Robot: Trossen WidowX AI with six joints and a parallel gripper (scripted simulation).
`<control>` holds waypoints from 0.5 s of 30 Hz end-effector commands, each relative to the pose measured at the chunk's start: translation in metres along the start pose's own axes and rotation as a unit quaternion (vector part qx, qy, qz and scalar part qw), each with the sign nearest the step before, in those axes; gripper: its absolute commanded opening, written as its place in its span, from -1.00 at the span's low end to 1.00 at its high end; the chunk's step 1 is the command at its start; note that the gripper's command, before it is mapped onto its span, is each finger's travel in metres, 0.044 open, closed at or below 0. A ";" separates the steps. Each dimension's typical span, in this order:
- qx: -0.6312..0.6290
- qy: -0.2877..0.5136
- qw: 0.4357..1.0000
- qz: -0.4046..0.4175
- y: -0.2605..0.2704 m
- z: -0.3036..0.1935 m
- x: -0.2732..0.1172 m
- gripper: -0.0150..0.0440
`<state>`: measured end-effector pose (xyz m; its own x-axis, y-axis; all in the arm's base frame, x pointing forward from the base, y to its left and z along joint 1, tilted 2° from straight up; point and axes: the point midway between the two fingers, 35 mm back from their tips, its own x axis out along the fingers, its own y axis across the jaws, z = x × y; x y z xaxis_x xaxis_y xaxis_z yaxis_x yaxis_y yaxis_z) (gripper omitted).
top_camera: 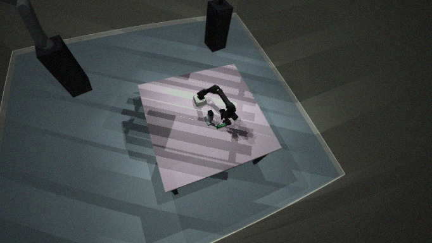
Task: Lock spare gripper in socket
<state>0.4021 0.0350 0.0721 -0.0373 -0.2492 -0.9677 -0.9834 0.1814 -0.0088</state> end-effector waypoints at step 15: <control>-0.004 0.000 1.000 0.007 0.004 0.018 0.061 0.12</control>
<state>0.4009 0.0373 0.0167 -0.0449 -0.2491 -0.9674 -0.9844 0.1759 0.0004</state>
